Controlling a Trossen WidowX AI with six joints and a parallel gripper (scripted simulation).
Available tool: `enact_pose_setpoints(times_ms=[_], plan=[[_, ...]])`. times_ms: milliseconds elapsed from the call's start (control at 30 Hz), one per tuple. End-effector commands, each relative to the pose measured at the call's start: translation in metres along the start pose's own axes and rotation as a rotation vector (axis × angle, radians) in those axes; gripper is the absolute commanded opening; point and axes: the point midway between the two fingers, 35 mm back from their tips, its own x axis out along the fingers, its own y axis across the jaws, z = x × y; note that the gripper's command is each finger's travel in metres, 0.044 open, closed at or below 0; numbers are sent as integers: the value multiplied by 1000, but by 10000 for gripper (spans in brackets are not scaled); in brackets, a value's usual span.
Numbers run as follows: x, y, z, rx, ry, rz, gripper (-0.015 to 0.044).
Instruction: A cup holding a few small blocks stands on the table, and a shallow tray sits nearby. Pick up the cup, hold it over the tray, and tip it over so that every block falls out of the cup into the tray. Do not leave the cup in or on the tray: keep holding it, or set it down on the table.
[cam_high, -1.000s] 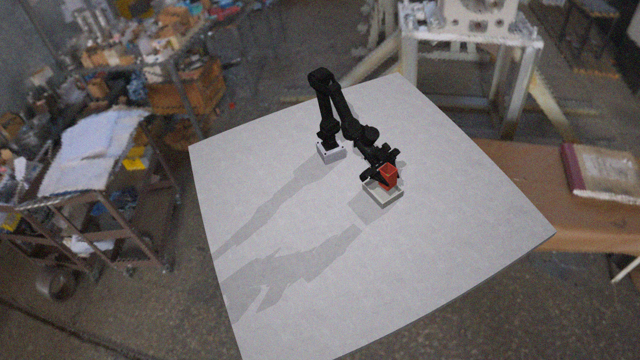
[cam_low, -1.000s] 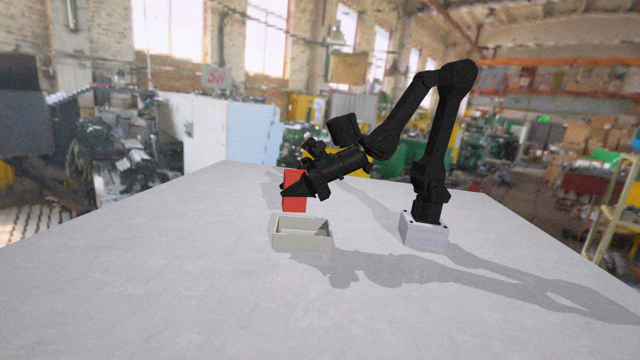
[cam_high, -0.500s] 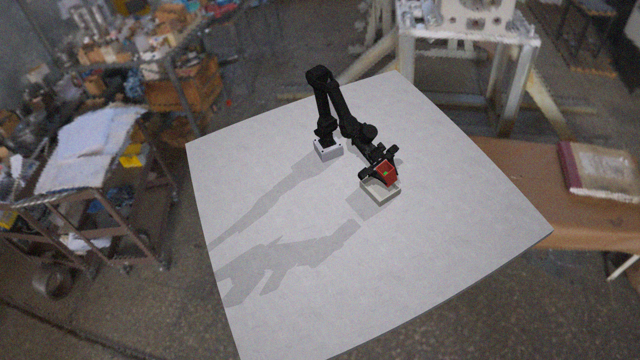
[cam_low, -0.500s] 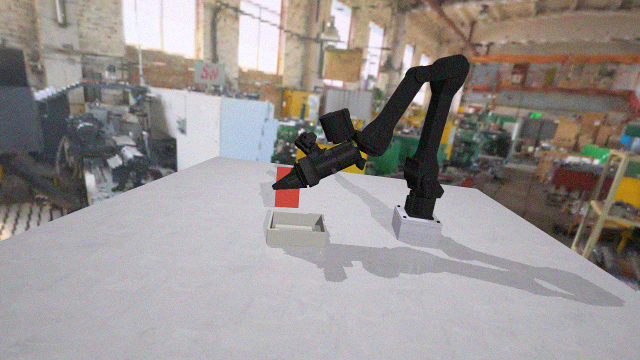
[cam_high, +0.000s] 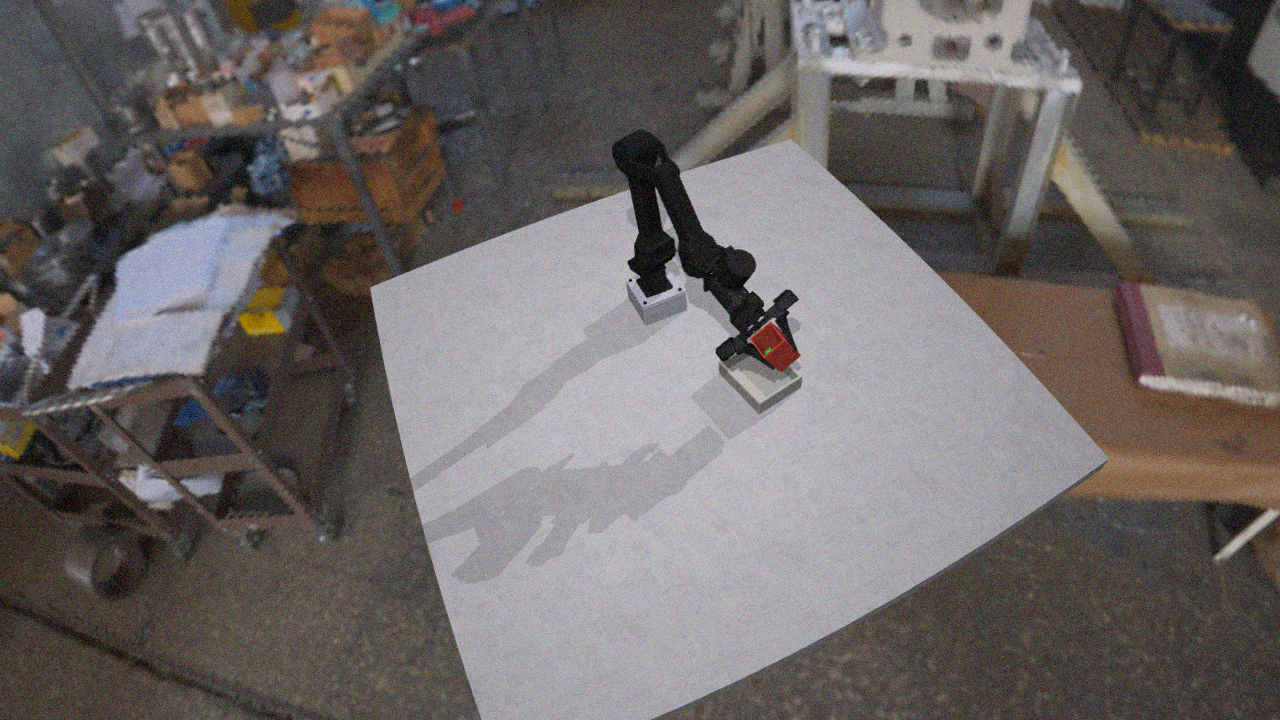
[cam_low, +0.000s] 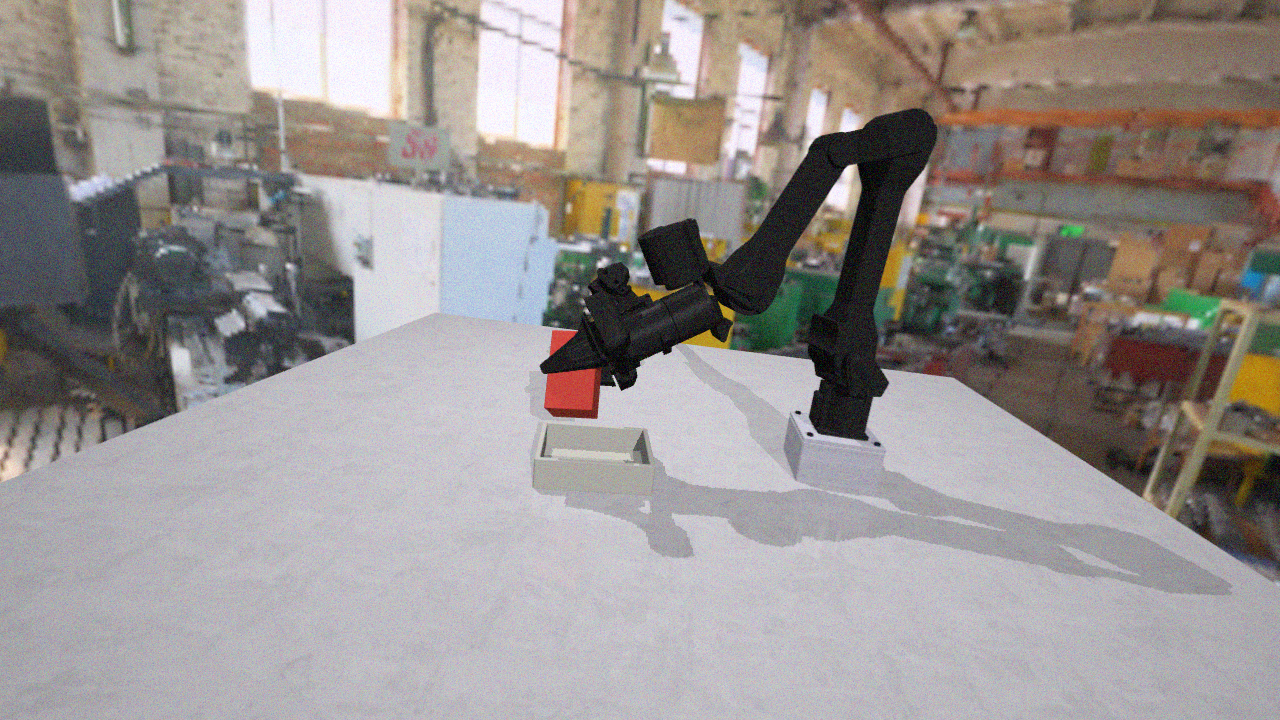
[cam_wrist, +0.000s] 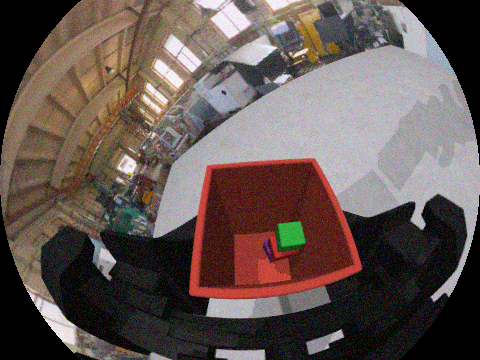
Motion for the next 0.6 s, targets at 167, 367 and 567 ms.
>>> enact_pose_setpoints(times_ms=[167,367,567], plan=[[2,0,-1,214,2,3,0],[2,0,-2,345,2,3,0],[3,-1,-3,476,3,3,0]])
